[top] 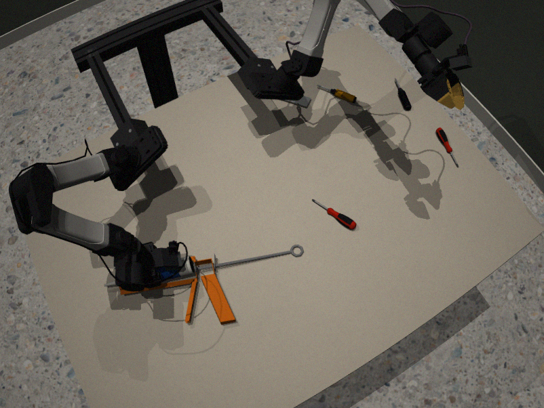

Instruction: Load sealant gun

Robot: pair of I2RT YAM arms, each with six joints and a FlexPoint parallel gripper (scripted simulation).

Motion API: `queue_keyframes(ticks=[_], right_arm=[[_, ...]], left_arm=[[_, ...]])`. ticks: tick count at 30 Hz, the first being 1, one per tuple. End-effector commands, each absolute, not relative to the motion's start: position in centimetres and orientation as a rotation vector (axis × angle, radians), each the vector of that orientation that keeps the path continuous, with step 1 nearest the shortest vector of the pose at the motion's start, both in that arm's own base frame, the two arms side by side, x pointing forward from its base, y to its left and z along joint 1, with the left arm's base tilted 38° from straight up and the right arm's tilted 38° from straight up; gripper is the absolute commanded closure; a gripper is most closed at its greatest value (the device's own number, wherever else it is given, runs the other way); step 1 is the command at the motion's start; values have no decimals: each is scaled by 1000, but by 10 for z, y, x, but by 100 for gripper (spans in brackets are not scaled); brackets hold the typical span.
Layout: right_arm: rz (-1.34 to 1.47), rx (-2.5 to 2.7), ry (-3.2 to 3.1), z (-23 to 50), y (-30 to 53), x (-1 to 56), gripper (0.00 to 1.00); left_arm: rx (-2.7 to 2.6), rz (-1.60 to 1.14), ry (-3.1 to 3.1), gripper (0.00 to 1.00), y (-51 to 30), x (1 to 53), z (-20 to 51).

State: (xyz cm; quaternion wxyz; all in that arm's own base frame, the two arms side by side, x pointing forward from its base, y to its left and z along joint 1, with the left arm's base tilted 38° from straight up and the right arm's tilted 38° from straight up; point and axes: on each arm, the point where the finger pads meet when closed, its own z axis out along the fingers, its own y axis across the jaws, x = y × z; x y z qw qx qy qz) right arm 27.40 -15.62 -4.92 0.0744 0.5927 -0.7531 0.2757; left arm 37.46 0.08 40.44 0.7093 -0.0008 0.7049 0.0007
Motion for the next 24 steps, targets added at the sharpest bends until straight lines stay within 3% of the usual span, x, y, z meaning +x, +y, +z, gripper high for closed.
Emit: queue_keyframes(ticks=[1,24], right_arm=[[841,1810,-2250,-48,-149,281,100],[905,1732,-2214,-53,-156,283,100]], left_arm=[[8,3,1581,32,-4,377,398],[8,3,1581,32,-4,377,398]])
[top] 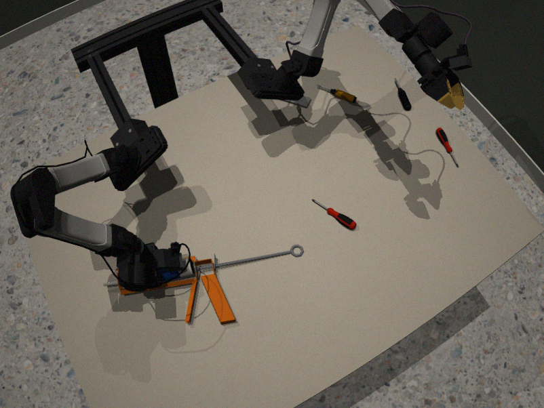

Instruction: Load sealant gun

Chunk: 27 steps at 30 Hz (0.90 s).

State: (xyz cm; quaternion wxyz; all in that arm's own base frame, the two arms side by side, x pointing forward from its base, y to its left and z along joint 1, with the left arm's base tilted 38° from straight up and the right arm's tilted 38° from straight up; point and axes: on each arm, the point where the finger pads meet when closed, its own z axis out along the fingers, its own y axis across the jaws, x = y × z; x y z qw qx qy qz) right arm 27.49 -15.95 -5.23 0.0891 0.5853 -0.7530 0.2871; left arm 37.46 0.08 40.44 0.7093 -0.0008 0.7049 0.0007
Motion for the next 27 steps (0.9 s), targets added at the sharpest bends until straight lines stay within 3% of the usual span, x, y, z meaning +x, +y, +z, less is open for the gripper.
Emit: queue_keyframes(ticks=[1,27], right_arm=[[904,1735,-2213,-53,-156,283,100],[923,1705,-2190,-57,-158,284,100]], left_arm=[[8,3,1581,32,-4,377,398],[8,3,1581,32,-4,377,398]])
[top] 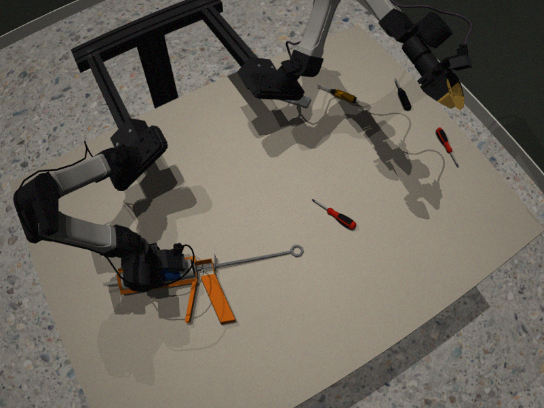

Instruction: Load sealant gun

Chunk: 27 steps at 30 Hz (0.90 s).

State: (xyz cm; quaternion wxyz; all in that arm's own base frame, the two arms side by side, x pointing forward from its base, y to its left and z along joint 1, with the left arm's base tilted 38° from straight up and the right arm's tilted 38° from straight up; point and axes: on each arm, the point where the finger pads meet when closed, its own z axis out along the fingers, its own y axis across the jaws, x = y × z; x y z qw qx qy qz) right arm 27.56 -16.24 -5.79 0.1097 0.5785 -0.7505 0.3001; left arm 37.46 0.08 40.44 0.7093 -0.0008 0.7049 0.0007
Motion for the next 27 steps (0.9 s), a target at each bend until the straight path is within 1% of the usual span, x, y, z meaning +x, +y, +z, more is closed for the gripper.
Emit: queue_keyframes(ticks=[1,17,27], right_arm=[[915,1718,-2196,-57,-156,284,100],[919,1698,-2220,-46,-166,283,100],[934,1691,-2176,-59,-159,286,100]], left_arm=[[8,3,1581,32,-4,377,398],[8,3,1581,32,-4,377,398],[8,3,1581,32,-4,377,398]])
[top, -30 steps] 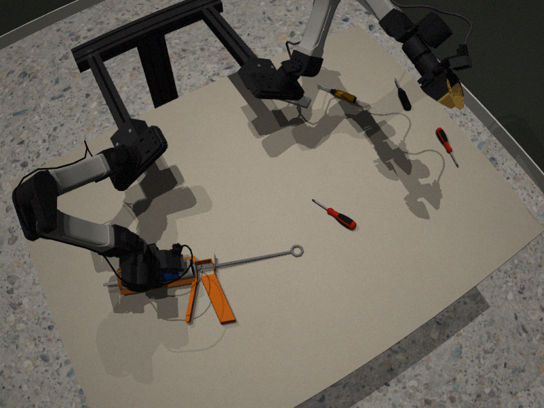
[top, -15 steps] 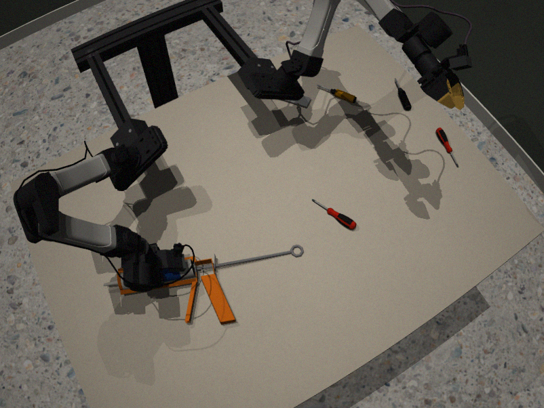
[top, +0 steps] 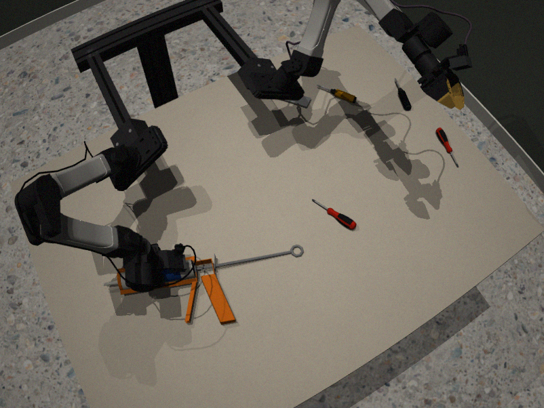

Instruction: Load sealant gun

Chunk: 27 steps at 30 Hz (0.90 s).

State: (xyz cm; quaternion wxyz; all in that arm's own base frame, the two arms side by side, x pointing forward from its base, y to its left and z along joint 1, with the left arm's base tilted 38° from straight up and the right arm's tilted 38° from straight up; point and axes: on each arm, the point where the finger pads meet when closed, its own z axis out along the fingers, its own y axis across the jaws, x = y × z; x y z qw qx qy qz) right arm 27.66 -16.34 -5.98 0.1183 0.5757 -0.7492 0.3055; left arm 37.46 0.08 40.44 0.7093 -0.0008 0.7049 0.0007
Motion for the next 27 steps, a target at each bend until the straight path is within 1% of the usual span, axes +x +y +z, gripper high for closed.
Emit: queue_keyframes(ticks=[1,14,22,27], right_arm=[[936,1687,-2175,-59,-159,286,100],[931,1676,-2155,-60,-159,282,100],[947,1641,-2187,-49,-173,281,100],[931,1661,-2198,-57,-172,282,100]], left_arm=[[8,3,1581,32,-4,377,398],[8,3,1581,32,-4,377,398],[8,3,1581,32,-4,377,398],[8,3,1581,32,-4,377,398]])
